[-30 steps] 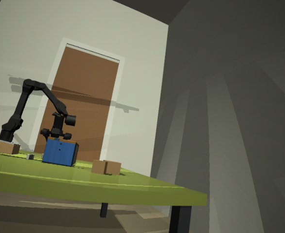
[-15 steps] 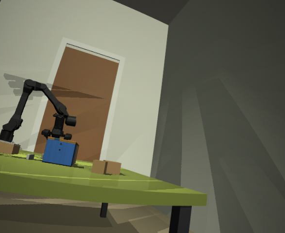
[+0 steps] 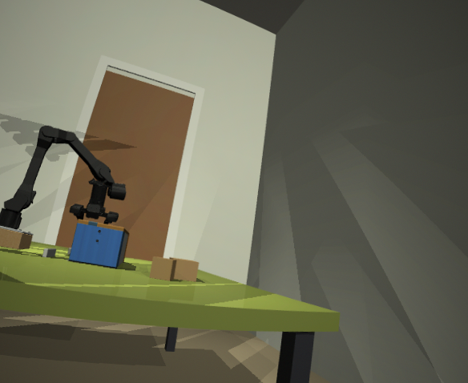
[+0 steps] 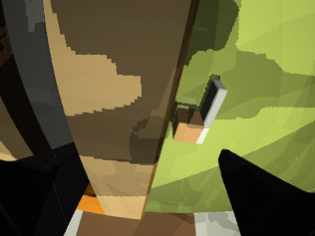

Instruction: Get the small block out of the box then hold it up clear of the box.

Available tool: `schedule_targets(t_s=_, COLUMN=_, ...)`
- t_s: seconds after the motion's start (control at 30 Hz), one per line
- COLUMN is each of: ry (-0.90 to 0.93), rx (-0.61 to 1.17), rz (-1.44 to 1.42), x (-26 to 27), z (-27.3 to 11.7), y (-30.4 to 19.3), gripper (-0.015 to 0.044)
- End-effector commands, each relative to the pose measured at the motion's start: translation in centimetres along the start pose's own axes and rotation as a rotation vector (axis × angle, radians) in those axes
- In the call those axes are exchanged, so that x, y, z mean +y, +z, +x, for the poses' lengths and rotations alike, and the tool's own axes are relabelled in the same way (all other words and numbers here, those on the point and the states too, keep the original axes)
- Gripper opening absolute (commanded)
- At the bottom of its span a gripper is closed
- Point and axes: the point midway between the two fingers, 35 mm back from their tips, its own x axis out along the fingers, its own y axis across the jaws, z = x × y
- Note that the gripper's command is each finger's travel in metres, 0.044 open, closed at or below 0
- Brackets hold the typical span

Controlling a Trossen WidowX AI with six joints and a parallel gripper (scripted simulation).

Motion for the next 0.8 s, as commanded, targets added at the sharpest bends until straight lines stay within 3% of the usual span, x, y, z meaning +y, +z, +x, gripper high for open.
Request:
schedule_targets(t_s=0.0, ry=0.021, rx=0.006, rz=-0.008, x=0.1, z=-3.8, y=-1.1, gripper=0.0400)
schedule_targets(t_s=0.23, ry=0.028, rx=0.006, rz=-0.005, x=0.2, z=-4.4, y=-1.2, gripper=0.0400)
schedule_targets(t_s=0.3, ry=0.044, rx=0.028, rz=-0.061, x=0.4, z=-4.3, y=-2.4, gripper=0.0348)
schedule_targets(t_s=0.4, ry=0.073, rx=0.031, rz=-0.290, x=0.5, z=-4.2, y=-4.0, gripper=0.0285)
schedule_targets(t_s=0.6, ry=0.081, rx=-0.045, rz=-0.750, x=0.1, z=-4.0, y=-4.5, gripper=0.0285)
schedule_targets(t_s=0.77, ry=0.062, rx=-0.134, rz=-1.304, x=-0.6, z=-3.7, y=-5.1, gripper=0.0285)
